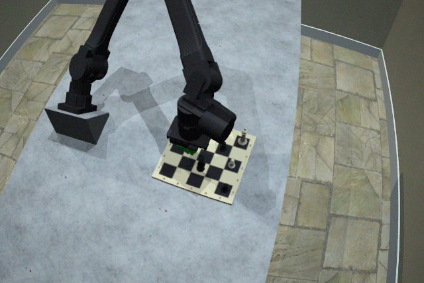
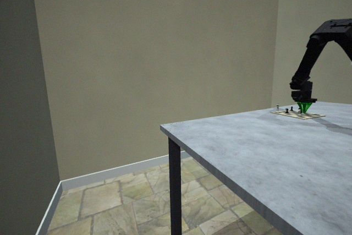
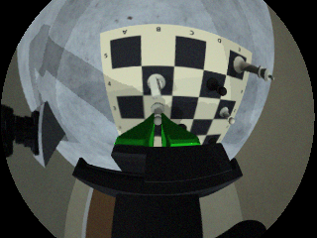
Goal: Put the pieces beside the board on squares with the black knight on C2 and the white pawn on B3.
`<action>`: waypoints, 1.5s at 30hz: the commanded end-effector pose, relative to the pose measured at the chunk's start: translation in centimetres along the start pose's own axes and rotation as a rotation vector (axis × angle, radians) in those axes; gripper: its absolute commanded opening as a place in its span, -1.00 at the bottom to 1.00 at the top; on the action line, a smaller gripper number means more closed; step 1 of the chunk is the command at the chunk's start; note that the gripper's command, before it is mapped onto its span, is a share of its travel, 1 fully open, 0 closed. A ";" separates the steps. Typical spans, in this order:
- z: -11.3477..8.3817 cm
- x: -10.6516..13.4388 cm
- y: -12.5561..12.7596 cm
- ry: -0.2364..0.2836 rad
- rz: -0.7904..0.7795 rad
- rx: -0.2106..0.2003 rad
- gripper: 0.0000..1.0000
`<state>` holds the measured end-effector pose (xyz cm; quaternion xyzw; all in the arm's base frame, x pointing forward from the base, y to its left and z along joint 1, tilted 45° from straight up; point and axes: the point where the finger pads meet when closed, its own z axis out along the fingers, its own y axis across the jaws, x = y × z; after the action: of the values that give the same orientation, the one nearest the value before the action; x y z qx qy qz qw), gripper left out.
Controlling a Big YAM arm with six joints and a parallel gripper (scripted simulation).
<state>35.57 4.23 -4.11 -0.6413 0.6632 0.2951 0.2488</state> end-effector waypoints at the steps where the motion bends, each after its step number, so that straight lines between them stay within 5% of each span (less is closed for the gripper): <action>1: 0.3 0.0 -0.5 -0.001 -0.004 0.004 -1.00; 10: 0.3 0.0 -0.5 -0.001 -0.004 0.004 -0.87; 20: 0.3 0.0 -0.5 -0.001 -0.005 0.004 -0.35; 31: 0.2 0.0 -0.5 -0.001 -0.005 0.004 -0.35; 36: -2.5 -0.1 -2.0 0.008 -0.025 0.051 -0.35; 45: -5.4 -0.1 -2.0 0.011 -0.027 0.053 -0.35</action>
<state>35.57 2.81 -2.82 -0.6400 0.6647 0.2994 0.2426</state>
